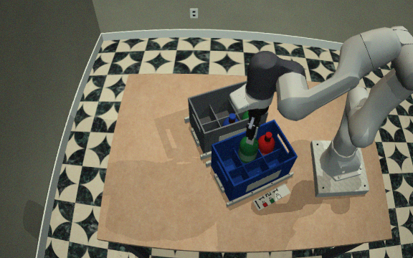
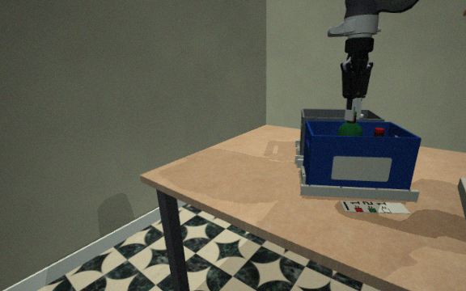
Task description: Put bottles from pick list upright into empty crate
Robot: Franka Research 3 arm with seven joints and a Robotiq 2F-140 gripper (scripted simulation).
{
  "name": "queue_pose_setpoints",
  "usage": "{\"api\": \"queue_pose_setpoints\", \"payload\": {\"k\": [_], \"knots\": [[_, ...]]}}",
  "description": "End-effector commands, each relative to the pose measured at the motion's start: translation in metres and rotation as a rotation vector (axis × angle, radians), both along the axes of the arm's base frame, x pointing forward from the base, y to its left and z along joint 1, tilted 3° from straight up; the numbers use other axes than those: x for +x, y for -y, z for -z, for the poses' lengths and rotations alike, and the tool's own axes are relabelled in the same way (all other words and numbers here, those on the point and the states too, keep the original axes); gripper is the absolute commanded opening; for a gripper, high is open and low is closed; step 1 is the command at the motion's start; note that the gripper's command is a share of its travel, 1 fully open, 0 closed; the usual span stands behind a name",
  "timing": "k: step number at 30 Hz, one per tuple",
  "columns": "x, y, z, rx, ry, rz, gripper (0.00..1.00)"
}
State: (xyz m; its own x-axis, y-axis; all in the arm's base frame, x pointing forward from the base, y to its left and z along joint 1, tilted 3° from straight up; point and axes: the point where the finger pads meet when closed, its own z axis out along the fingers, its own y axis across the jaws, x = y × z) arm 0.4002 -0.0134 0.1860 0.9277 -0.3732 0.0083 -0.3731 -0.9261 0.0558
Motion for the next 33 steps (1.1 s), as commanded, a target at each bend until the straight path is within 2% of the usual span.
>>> {"api": "queue_pose_setpoints", "payload": {"k": [1,33], "knots": [[0.005,0.001,0.001,-0.004,0.015,0.002,0.00],[0.005,0.002,0.025,-0.004,0.015,0.002,0.00]]}}
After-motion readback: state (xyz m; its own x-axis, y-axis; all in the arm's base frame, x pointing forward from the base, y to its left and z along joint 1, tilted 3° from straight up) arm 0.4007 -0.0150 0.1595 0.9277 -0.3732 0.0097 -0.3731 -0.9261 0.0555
